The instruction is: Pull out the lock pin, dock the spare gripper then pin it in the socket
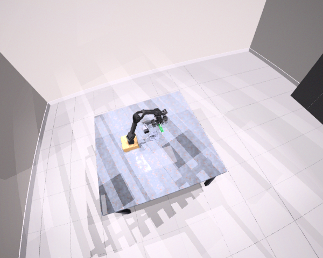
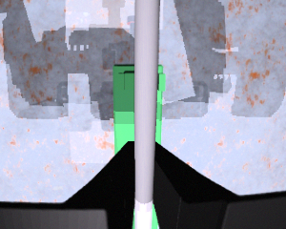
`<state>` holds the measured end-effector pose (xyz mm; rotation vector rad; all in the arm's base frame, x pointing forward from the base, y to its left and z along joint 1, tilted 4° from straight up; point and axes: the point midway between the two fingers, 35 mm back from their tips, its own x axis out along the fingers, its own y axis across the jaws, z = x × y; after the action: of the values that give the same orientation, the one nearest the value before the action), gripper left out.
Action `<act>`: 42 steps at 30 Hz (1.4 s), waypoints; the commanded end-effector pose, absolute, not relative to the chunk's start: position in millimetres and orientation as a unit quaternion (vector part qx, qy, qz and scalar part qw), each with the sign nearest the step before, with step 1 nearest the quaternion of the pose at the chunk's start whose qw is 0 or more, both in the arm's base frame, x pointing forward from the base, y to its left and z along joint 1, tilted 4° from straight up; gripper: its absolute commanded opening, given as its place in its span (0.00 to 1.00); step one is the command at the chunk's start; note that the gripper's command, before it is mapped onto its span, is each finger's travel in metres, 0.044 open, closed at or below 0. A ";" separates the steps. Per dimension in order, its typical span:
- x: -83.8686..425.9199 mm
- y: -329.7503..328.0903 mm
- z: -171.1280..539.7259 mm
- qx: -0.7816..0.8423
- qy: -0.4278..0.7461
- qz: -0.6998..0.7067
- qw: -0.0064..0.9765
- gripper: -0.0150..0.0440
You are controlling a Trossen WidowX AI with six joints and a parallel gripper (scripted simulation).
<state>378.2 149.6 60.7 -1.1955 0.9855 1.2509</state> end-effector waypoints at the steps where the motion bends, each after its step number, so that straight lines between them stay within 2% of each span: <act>1: 379.2 137.4 63.9 -0.503 0.416 0.528 0.544 0.25; 14: 380.0 98.8 75.3 -0.503 0.417 0.526 0.544 0.25; 42: 383.6 98.6 39.0 -0.508 0.413 0.521 0.547 0.25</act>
<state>384.0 98.8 45.3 -1.2021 0.9793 1.2299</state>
